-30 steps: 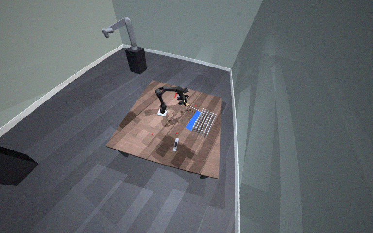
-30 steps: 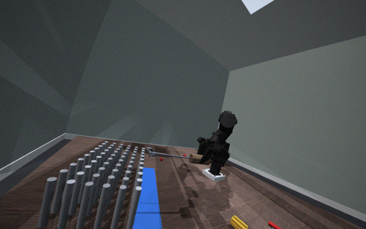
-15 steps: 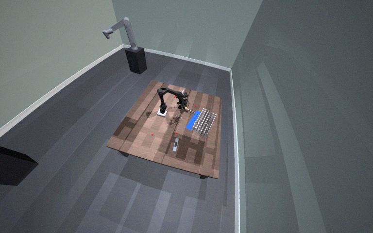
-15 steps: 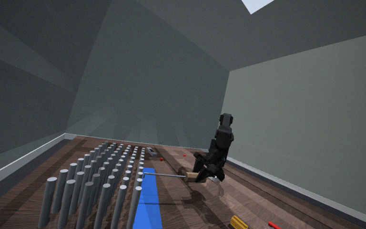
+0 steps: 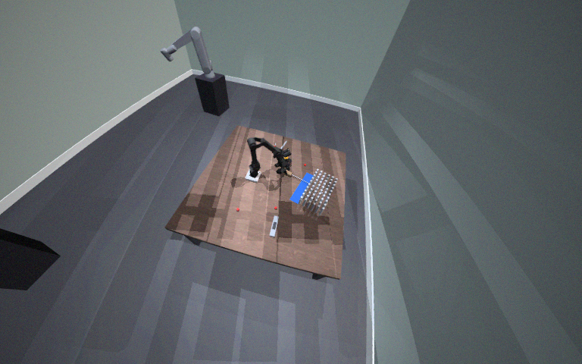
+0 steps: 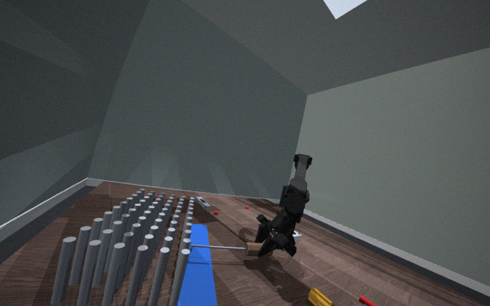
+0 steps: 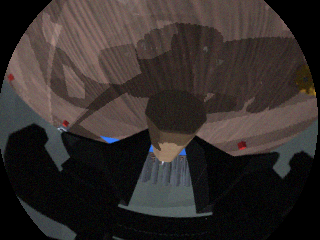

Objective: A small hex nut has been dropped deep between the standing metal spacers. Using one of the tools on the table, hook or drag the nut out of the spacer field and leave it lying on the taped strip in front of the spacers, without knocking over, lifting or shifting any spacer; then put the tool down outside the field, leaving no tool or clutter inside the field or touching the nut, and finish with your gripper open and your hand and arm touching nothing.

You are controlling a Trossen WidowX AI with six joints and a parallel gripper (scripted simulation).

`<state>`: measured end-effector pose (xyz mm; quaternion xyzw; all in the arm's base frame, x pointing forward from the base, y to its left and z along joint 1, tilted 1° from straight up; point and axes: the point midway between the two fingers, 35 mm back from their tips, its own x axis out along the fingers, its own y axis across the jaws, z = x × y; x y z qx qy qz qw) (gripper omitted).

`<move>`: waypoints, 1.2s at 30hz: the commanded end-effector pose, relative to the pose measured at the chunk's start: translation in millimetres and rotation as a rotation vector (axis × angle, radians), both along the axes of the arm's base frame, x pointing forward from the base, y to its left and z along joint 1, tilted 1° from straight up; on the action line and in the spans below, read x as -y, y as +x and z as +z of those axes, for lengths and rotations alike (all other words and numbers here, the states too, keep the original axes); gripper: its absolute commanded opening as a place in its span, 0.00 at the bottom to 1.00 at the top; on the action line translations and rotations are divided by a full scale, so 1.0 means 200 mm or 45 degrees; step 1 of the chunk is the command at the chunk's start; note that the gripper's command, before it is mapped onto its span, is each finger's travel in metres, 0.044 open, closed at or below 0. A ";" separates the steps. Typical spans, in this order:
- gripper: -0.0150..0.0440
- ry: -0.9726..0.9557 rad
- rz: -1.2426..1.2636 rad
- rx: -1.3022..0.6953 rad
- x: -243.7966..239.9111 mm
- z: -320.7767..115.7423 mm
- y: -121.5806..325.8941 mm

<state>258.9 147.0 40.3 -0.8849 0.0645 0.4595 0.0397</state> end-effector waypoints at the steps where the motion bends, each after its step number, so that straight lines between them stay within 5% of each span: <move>1: 0.25 -0.004 0.005 0.001 0.00 0.00 0.01; 36: 0.25 -0.005 0.005 0.003 0.02 0.00 0.16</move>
